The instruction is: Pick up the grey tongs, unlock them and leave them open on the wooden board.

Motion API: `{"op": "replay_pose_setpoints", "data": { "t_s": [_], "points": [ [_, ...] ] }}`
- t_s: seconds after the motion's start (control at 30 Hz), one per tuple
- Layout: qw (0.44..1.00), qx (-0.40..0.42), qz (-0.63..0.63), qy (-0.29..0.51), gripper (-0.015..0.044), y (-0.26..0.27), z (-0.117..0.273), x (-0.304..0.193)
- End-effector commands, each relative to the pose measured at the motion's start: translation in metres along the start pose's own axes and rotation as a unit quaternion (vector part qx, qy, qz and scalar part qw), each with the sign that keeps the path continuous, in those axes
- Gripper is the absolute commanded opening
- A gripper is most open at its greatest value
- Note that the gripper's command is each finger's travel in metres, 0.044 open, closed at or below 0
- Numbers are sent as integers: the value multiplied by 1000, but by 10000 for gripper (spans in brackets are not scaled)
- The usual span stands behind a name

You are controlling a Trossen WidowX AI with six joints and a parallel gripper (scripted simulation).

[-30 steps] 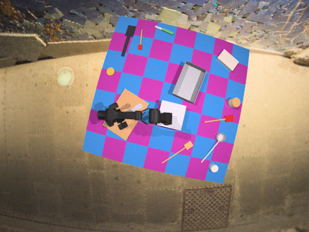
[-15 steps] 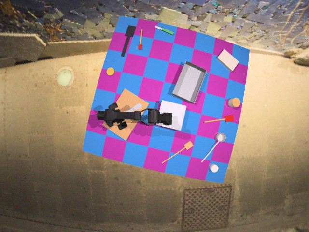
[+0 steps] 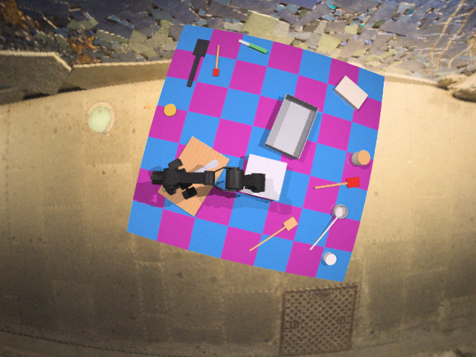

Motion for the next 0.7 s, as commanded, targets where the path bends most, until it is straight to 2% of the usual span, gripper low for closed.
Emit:
{"op": "replay_pose_setpoints", "data": {
  "t_s": [0.0, 0.67],
  "points": [
    [1000, -1, 2, 1, -150, 0, -7, -1],
    [1000, -1, 2, 2, -150, 1, -39, -2]
  ]
}}
Point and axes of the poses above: the point midway between the two fingers, 35 mm back from their tips, its own z axis back along the fingers, its own y axis across the jaws, x = y × z, the point moved 6 cm from there along z, back along the fingers, and after that the axes turned 15 degrees about z, right-handed, at the moved point
